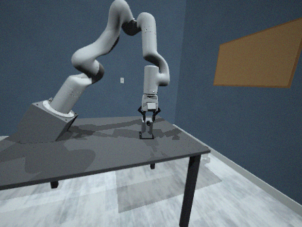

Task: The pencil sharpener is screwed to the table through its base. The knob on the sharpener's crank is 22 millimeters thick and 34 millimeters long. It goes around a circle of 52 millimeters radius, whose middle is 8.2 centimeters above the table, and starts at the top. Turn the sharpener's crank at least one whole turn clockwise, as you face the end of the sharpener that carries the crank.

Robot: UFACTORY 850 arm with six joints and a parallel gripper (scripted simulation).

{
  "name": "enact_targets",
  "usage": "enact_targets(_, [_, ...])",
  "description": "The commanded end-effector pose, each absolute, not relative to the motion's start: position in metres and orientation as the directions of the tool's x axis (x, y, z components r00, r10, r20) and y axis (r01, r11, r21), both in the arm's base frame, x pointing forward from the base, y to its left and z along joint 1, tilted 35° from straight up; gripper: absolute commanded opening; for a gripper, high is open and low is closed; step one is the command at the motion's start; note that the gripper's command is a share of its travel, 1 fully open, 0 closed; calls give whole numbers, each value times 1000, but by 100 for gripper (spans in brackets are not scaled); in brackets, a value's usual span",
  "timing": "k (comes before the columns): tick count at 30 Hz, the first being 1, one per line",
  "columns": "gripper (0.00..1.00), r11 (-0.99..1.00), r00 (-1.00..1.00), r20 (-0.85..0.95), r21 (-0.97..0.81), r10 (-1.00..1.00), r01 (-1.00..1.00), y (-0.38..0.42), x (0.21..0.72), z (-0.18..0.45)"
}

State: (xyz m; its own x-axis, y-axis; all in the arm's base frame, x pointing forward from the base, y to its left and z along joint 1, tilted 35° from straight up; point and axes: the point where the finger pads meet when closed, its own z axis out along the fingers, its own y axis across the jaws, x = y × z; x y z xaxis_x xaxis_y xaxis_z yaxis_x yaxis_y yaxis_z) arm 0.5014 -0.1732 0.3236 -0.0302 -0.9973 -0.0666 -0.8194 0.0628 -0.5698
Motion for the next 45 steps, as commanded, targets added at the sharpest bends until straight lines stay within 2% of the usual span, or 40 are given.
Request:
enact_targets(1, [54,63,-30,-66,-571,-997,-819,-173,503,323])
enact_targets(45, [54,63,-30,-66,-571,-997,-819,-172,523,294])
